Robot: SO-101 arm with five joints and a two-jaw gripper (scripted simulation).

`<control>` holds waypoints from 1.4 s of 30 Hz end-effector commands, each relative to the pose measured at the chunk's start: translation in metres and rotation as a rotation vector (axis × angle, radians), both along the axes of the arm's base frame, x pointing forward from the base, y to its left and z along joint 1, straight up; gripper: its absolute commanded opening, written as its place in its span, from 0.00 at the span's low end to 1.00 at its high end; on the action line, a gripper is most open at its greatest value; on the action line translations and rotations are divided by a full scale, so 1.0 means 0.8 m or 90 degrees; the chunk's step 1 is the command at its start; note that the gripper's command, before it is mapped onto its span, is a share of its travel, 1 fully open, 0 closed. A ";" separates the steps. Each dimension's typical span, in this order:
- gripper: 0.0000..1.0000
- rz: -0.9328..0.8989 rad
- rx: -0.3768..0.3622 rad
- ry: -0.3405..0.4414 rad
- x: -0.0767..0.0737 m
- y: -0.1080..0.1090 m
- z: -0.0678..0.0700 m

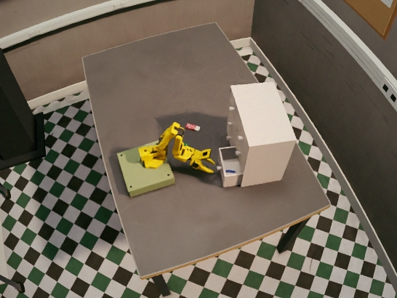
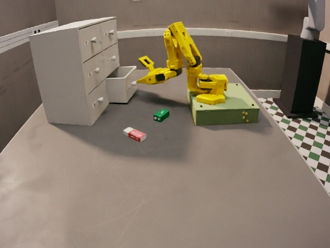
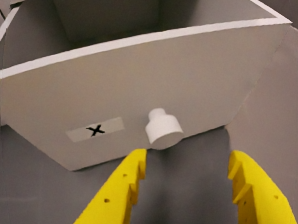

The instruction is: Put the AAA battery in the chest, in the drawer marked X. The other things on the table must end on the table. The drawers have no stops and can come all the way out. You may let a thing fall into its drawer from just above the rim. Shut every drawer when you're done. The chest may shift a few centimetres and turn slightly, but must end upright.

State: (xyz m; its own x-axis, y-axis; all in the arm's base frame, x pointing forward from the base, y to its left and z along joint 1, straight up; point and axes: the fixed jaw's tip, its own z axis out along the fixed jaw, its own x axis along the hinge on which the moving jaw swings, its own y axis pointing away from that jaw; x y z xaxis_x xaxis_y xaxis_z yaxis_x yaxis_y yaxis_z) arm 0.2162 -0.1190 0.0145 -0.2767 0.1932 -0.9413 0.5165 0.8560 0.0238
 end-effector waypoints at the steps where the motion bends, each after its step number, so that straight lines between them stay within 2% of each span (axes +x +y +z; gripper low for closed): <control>1: 0.21 0.007 -0.001 0.007 0.004 0.001 -0.004; 9: 0.21 0.007 -0.001 0.007 0.004 0.001 -0.004; 14: 0.21 0.019 -0.001 0.007 0.021 -0.002 -0.014; 42: 0.21 0.024 -0.001 0.007 0.027 -0.003 -0.017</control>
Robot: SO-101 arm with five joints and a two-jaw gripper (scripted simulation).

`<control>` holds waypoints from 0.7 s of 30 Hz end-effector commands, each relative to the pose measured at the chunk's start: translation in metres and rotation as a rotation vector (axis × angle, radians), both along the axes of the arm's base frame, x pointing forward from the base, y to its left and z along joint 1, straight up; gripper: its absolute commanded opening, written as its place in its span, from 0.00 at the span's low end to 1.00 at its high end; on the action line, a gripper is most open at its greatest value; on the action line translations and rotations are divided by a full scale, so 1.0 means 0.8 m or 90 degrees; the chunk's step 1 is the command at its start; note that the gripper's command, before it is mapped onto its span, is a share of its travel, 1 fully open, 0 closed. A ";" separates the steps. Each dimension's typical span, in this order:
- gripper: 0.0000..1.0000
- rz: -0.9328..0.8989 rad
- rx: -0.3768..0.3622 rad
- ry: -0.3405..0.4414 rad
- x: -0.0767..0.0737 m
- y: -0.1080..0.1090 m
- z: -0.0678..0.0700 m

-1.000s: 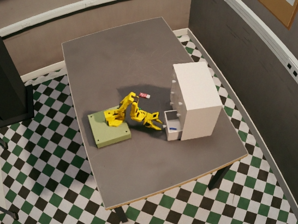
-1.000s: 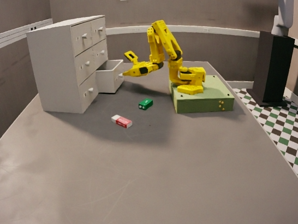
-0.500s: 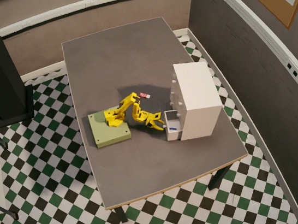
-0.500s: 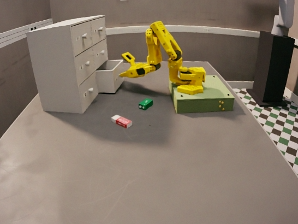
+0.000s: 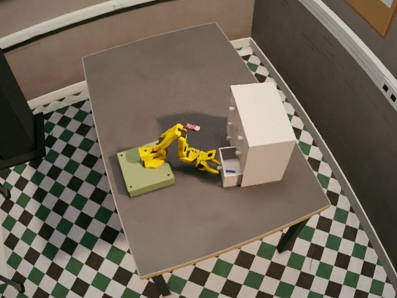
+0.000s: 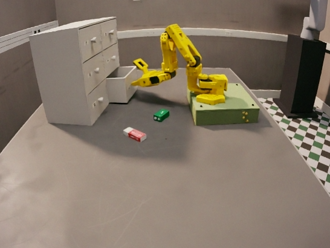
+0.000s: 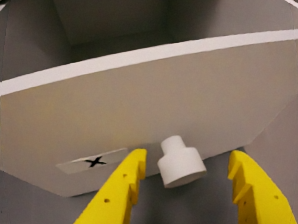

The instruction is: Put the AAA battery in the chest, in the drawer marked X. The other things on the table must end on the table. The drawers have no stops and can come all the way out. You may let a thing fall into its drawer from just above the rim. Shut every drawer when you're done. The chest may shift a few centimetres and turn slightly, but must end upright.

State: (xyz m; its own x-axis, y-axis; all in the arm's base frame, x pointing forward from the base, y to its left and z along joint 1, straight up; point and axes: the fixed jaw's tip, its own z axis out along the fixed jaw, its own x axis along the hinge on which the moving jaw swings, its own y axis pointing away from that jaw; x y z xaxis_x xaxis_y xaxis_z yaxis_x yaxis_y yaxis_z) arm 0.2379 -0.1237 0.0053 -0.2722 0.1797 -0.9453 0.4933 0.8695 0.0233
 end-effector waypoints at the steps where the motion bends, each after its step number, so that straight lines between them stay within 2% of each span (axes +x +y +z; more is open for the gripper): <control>1: 0.21 0.007 0.003 0.013 0.000 0.003 -0.006; 21: 0.21 0.012 0.003 0.013 0.000 0.006 -0.013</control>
